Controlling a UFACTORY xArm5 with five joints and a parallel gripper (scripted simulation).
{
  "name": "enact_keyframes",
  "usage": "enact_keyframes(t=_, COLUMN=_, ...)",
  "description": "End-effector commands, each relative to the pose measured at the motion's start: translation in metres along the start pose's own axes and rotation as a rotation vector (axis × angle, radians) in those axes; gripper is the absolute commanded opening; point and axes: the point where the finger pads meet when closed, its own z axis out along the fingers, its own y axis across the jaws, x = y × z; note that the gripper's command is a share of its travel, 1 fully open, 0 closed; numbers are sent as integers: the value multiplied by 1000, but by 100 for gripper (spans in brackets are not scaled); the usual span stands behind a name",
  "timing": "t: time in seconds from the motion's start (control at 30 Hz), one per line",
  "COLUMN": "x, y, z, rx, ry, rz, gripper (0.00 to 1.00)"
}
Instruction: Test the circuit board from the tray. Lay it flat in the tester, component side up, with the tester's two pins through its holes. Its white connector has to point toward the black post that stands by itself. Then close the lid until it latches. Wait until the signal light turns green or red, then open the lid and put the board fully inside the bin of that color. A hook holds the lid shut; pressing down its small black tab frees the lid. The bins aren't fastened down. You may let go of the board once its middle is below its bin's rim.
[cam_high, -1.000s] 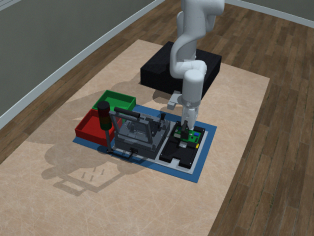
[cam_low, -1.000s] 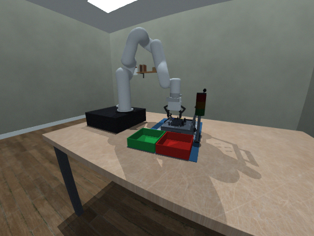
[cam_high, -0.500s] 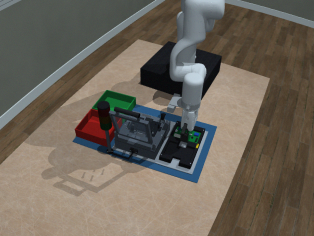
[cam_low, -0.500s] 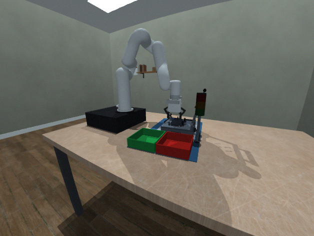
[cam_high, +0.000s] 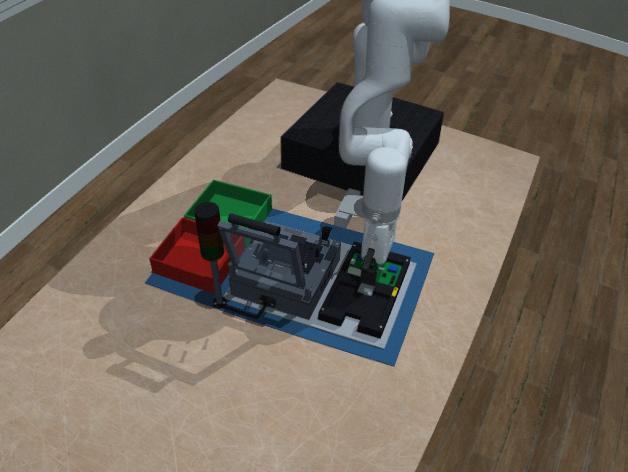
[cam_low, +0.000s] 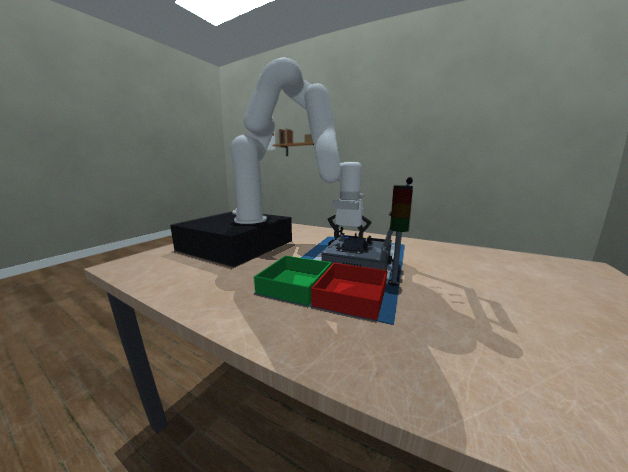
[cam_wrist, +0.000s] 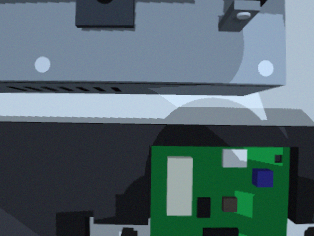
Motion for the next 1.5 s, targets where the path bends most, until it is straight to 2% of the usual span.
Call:
enact_keyframes(t=0.0, x=0, y=-1, z=5, rx=3, ry=-1, rz=0, gripper=100)
enact_keyframes(t=0.6, x=0, y=-1, z=10, rx=3, ry=-1, rz=0, gripper=100)
enact_keyframes(t=0.63, x=0, y=-1, z=10, rx=3, ry=-1, rz=0, gripper=95)
enact_keyframes(t=1.07, x=0, y=-1, z=10, rx=3, ry=-1, rz=0, gripper=95)
enact_keyframes(t=1.1, x=0, y=-1, z=10, rx=3, ry=-1, rz=0, gripper=89)
enact_keyframes(t=1.47, x=0, y=-1, z=10, rx=3, ry=-1, rz=0, gripper=89)
